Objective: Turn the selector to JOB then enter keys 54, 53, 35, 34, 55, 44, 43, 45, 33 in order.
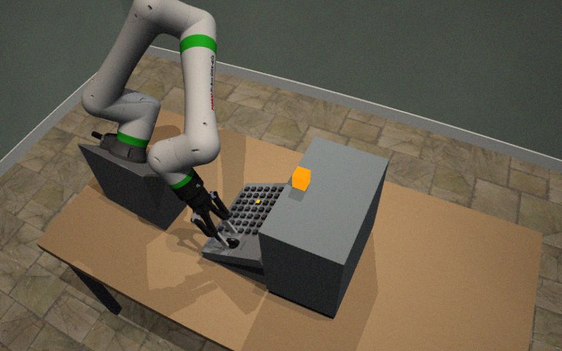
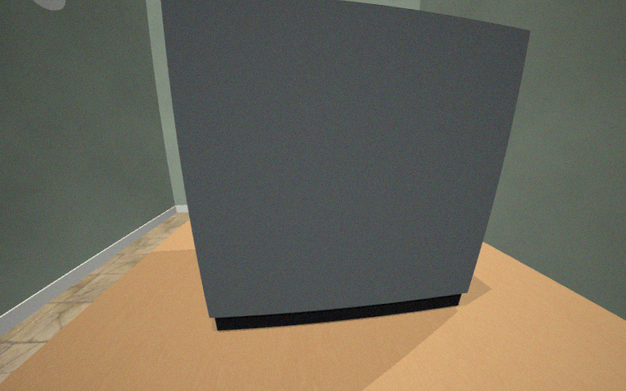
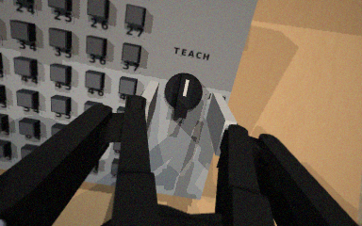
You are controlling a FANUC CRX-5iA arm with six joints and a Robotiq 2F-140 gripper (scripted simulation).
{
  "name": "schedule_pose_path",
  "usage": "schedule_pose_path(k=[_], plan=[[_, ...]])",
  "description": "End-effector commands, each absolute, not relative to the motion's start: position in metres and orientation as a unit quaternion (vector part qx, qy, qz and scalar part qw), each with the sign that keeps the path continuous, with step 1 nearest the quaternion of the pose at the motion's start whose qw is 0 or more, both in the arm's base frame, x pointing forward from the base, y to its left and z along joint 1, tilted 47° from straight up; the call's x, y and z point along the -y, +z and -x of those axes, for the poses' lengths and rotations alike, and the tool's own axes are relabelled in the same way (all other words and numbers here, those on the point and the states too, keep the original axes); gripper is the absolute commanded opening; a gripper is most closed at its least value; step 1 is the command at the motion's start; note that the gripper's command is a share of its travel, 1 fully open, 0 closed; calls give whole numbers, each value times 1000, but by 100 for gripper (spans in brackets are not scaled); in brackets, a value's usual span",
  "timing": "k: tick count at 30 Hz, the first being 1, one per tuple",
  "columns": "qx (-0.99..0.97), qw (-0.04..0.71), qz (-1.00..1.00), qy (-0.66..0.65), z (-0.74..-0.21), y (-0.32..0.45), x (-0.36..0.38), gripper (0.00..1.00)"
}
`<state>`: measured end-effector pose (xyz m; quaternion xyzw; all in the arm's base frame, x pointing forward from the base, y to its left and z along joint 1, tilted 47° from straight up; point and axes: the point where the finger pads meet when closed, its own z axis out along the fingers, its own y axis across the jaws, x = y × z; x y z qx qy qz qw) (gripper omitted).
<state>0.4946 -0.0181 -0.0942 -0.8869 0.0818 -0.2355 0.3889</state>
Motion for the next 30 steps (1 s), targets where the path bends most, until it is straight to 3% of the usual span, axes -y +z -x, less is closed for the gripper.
schedule_pose_path(k=[1, 30], plan=[[-82, 389, 887, -236, -495, -94, 18, 33], [-82, 389, 887, -236, -496, -96, 17, 33]])
